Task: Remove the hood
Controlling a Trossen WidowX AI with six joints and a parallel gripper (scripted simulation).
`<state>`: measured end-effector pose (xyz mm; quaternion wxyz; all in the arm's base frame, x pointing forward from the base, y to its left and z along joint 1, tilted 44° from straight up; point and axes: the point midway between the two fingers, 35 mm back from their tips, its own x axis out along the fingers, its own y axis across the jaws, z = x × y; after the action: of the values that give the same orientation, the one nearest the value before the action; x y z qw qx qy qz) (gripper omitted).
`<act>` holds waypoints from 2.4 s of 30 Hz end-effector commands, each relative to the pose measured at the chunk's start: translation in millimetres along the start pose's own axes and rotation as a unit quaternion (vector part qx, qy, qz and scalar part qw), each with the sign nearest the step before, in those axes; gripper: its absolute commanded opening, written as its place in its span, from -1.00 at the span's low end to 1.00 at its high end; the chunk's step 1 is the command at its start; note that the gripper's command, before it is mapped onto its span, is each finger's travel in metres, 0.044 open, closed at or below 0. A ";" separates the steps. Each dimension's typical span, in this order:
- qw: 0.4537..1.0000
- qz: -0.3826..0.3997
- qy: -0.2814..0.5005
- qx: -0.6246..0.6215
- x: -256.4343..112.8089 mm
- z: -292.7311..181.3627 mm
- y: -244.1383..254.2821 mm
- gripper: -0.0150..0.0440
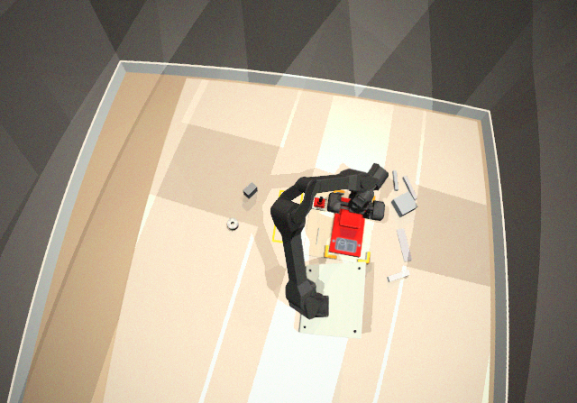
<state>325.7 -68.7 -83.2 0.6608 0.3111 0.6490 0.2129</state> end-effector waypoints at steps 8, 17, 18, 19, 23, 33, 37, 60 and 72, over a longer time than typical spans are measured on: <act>1.000 0.000 -0.001 0.000 -0.7 0.2 -0.3 0.49; 1.000 0.000 -0.001 0.000 -3.6 0.2 -0.3 -0.18; 1.000 0.000 -0.001 0.000 -4.2 0.3 -0.4 -0.27; 1.000 0.000 -0.001 0.000 -4.9 0.3 -0.4 -0.36; 1.000 0.000 -0.001 0.000 -7.5 0.3 -0.4 -0.49; 1.000 0.000 -0.001 0.000 -14.1 0.4 -0.4 -0.49; 1.000 0.000 -0.001 0.000 -16.7 0.3 -0.4 -0.49; 1.000 -0.001 0.000 0.001 -46.7 0.7 -0.8 -0.49; 1.000 0.000 0.002 0.006 -67.9 1.5 19.8 -0.49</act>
<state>321.1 -109.9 -31.4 0.6563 0.3151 0.6527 0.2096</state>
